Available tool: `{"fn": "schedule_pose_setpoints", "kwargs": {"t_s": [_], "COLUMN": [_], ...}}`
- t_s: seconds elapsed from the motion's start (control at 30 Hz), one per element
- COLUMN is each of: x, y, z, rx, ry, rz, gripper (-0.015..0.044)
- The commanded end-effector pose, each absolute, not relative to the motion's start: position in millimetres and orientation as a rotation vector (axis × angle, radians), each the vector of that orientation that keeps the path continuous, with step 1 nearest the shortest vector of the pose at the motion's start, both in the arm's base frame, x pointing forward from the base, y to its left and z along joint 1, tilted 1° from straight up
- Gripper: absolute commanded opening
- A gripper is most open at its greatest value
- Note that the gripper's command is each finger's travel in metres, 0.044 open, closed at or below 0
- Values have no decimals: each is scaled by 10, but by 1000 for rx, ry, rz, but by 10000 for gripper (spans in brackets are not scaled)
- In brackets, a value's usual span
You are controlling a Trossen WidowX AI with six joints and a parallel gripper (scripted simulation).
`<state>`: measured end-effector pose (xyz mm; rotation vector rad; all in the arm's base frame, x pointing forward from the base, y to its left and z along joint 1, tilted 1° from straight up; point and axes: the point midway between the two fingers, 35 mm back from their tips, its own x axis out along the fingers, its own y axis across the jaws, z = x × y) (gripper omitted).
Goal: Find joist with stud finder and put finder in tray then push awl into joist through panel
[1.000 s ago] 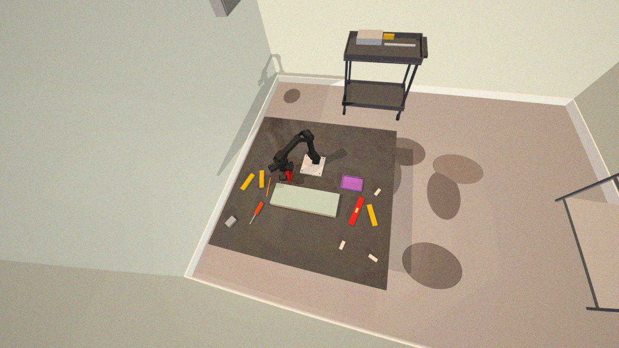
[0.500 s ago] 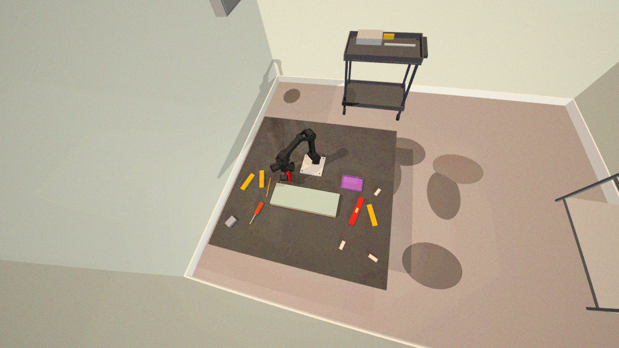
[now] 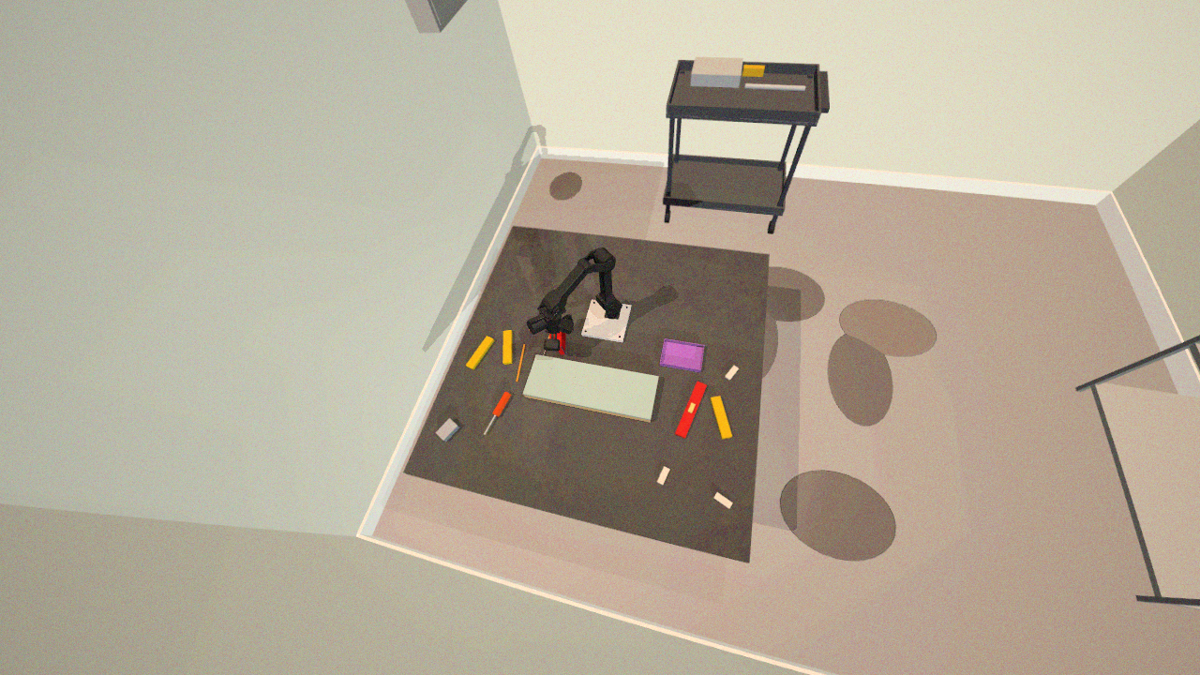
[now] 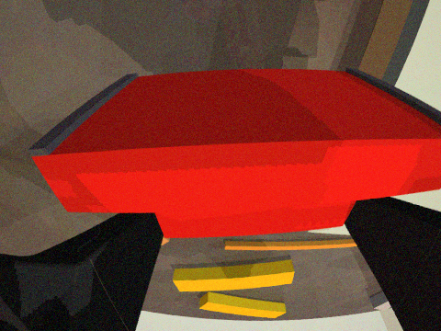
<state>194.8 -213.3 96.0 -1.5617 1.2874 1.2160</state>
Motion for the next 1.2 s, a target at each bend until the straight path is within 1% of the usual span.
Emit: {"fn": "schedule_pose_setpoints", "kwargs": {"t_s": [0.0,1.17], "x": [1945,1938], "y": [-2136,-2090], "z": [996,972], "rx": [-1588,-1734], "ry": [1311,1431], "rz": [1184,1051], "gripper": [0,0]}}
